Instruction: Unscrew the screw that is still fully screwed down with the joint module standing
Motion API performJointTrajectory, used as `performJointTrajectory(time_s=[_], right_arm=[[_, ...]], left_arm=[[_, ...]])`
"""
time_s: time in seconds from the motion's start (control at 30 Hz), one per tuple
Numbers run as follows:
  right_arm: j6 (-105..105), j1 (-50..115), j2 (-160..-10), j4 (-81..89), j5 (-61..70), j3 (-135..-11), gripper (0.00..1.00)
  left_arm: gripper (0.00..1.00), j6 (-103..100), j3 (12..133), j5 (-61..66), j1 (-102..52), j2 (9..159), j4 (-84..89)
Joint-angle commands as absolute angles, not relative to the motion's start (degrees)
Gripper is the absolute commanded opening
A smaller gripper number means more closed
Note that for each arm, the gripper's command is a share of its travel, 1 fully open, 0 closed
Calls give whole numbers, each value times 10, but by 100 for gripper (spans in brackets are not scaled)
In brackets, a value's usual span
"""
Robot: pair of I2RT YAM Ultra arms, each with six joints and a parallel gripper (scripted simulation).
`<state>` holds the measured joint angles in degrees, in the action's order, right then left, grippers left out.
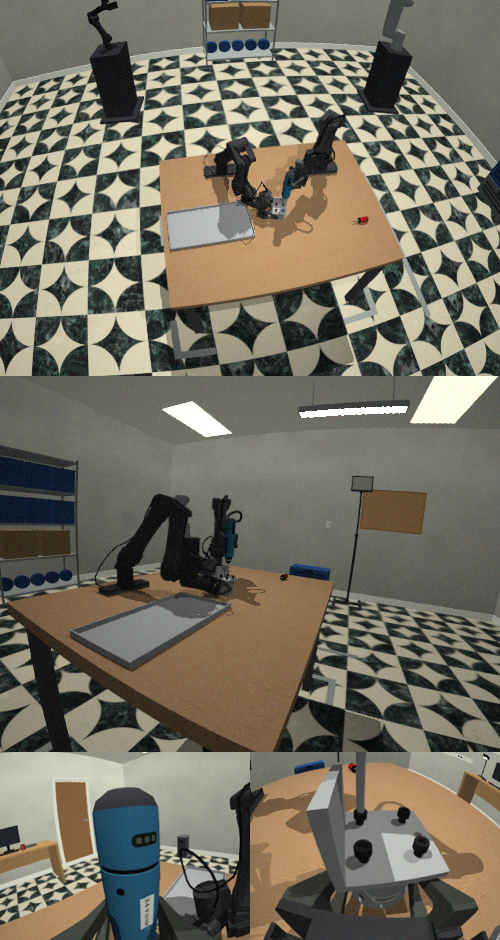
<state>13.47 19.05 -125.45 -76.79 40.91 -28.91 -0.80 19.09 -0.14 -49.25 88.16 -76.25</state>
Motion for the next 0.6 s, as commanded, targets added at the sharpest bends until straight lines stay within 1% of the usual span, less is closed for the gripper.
performJointTrajectory(time_s=[0.0,0.57], right_arm=[[136,197,-1267,-759,410,-305,59],[136,197,-1267,-759,410,-305,59]], left_arm=[[42,-11,208,2,-489,860,-779],[42,-12,214,3,-489,836,-757]])
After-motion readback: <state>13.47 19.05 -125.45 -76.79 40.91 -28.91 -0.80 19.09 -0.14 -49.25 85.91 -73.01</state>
